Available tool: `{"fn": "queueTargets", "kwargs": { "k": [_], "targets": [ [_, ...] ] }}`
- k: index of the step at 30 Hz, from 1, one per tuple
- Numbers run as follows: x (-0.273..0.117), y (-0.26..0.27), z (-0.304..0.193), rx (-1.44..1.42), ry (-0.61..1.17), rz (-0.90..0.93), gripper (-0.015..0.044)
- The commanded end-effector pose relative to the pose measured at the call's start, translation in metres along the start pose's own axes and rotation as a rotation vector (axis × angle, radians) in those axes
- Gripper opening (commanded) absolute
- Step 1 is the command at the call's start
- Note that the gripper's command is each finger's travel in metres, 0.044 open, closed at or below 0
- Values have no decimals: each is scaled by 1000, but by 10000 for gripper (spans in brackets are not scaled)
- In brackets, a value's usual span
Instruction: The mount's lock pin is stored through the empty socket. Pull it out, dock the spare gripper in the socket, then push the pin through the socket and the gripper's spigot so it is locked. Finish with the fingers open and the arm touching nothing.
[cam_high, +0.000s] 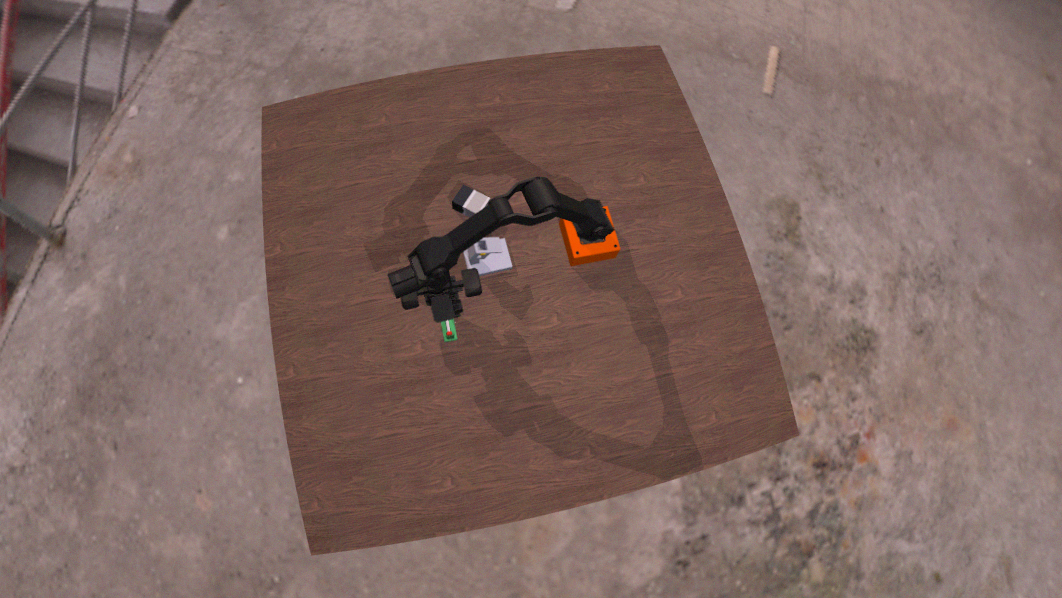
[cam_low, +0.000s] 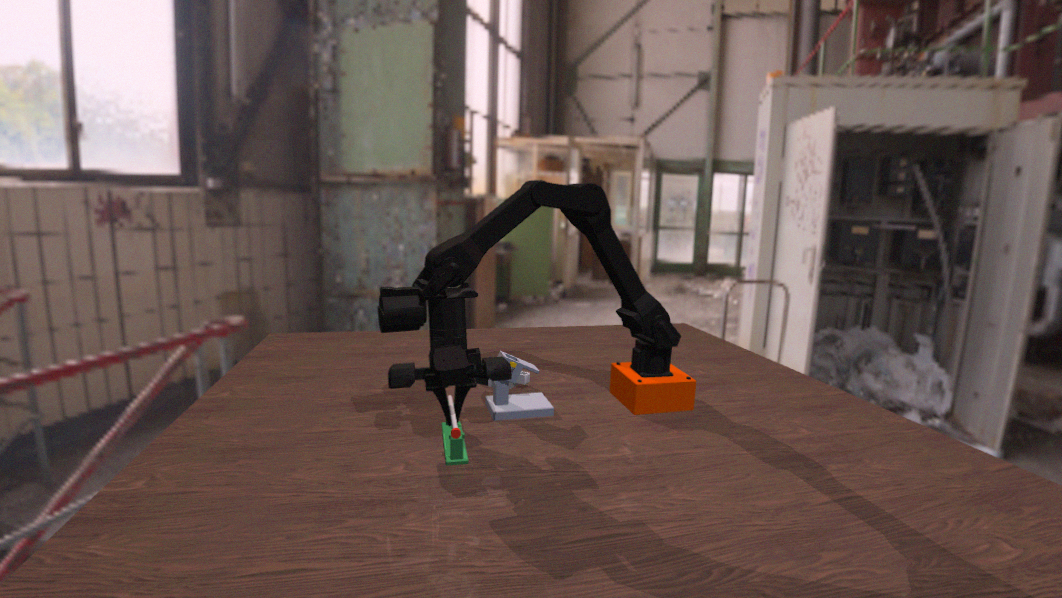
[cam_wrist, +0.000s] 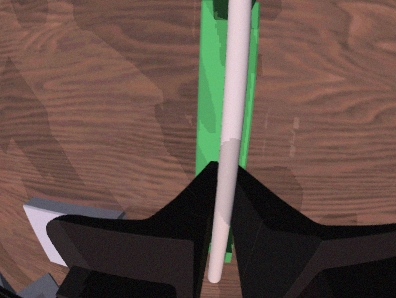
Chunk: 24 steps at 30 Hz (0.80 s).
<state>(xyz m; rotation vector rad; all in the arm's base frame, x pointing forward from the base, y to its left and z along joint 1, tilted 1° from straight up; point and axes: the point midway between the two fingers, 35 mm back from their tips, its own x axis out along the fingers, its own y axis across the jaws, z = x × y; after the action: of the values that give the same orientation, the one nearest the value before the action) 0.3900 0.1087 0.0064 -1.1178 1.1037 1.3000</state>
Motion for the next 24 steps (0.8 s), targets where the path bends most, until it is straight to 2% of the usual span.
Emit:
{"fn": "queueTargets", "kwargs": {
  "k": [1, 10, 15, 24],
  "targets": [
    [0, 0, 0, 0, 0, 0, 79],
    [0, 0, 0, 0, 0, 0, 315],
    [-13, 2, 1, 1, 1, 8, 440],
    [-33, 8, 2, 5, 5, 28, 440]
  ]
}}
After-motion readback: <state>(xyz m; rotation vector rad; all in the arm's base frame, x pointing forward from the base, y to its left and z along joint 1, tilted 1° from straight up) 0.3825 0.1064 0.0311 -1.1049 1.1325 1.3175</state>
